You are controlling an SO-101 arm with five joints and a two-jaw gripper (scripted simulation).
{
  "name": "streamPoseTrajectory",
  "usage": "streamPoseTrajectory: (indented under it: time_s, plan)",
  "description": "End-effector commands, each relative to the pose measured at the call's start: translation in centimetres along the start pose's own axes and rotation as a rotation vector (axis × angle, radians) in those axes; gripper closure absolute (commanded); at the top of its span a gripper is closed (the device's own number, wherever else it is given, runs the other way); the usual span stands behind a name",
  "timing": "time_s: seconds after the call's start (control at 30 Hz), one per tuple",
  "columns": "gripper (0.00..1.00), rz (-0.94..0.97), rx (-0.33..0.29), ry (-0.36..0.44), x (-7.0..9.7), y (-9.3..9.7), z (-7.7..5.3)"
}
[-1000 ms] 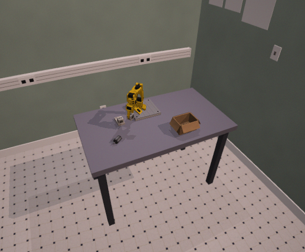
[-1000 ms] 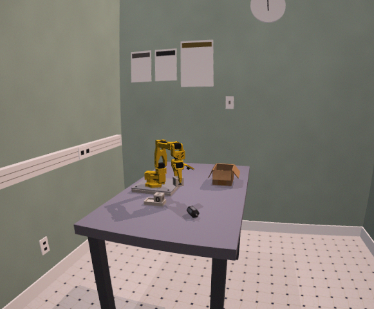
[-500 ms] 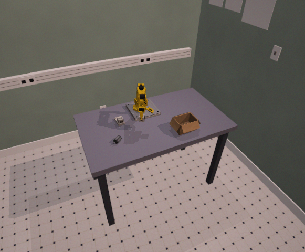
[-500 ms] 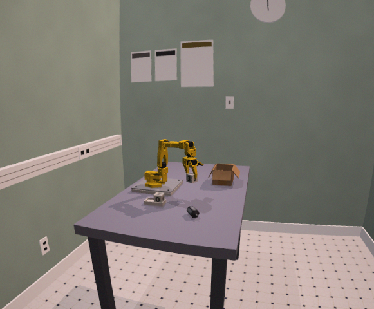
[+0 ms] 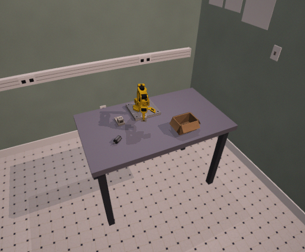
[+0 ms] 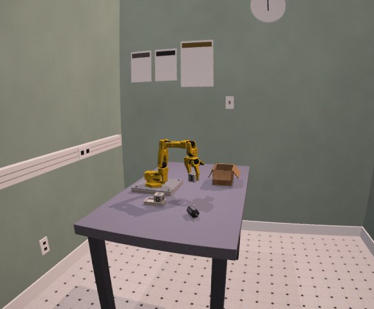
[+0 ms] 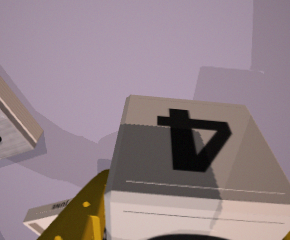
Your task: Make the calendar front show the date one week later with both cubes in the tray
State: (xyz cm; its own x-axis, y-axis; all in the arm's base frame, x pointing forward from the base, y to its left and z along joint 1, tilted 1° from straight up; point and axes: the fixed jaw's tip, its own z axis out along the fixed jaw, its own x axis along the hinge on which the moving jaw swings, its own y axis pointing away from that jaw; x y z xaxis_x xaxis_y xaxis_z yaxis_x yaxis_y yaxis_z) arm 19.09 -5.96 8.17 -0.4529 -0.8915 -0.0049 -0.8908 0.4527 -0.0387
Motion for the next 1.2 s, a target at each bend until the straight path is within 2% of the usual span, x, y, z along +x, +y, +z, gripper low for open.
streamPoseTrajectory:
  time_s: [0.0,0.53,0.83,0.87,1.17]
  plan:
    - [1.00,-0.011,-0.009,0.000,-0.2,0.0,0.6]
    - [1.00,-0.011,-0.009,0.000,-0.2,0.0,3.3]
    - [1.00,-0.011,-0.009,0.000,-0.2,0.0,3.6]
    - [1.00,-0.029,-0.062,0.008,-0.4,0.8,4.6]
    - [1.00,-0.029,-0.062,0.008,-0.4,0.8,4.6]
